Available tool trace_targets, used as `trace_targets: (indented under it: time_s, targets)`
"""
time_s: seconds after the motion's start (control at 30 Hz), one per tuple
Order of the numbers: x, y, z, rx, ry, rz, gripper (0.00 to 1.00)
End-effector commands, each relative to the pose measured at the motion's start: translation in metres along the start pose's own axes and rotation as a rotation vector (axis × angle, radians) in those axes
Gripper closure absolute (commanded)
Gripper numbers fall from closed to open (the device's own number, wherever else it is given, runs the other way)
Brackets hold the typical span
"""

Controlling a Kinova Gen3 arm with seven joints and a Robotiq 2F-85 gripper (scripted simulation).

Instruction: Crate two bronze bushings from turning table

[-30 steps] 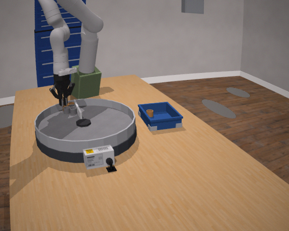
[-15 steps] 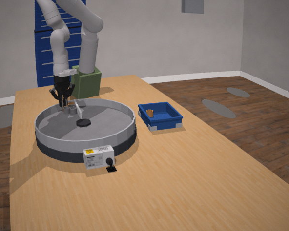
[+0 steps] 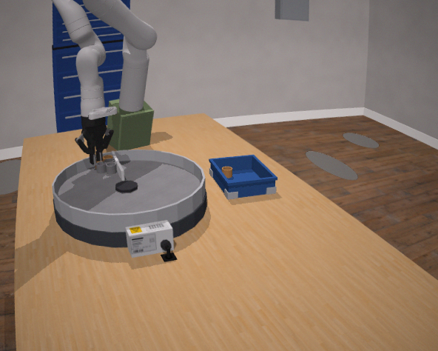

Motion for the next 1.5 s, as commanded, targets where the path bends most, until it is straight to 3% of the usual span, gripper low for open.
trace_targets:
  time_s: [0.0, 0.1, 0.13, 1.47]
  targets:
    - [0.0, 0.0001, -0.0001, 0.0, 0.0, 0.0, 0.86]
    - [0.0, 0.0001, -0.0001, 0.0, 0.0, 0.0, 0.86]
    - [-0.0001, 0.0001, 0.0, 0.0, 0.0, 0.0, 1.0]
    - [-0.0002, -0.0001, 0.0006, 0.0, -0.002, 0.0, 1.0]
Point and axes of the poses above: the point where the finger pads meet when closed, its own x axis out along the fingers, its own z axis across the jaws, y = z × x, the point moved 7 cm from there along -x, back along the fingers, and after that the axes turned 14 degrees about -x, right-handed, at the moved point
